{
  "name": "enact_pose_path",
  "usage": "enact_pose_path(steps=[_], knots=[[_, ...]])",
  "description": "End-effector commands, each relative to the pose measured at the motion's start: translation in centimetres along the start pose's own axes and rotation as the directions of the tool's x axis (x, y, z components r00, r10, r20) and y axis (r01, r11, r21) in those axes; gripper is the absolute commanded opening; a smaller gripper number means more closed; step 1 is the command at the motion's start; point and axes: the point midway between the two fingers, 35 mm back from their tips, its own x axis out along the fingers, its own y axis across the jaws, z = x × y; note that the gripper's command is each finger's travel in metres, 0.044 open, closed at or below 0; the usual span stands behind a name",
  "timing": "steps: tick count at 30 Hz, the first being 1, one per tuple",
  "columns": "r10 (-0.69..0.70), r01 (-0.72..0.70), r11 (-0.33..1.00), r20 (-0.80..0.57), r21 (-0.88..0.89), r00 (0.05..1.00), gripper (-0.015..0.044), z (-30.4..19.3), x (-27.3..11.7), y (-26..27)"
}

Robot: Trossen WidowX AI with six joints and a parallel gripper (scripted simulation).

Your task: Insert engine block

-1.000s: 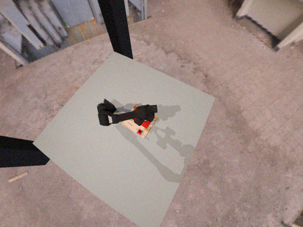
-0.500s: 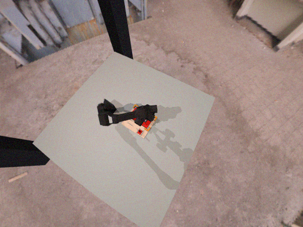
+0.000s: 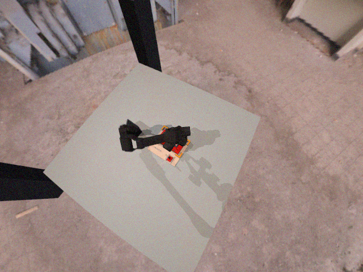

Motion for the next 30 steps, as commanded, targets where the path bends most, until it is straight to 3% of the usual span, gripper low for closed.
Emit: enact_pose_path(steps=[1, 30], knots=[[0.001, -0.001, 1.000, -0.002, 0.006, 1.000, 0.0159, 0.01, 0.15, -0.02], [0.001, -0.001, 1.000, -0.002, -0.008, 1.000, 0.0159, 0.03, 0.57, -0.02]])
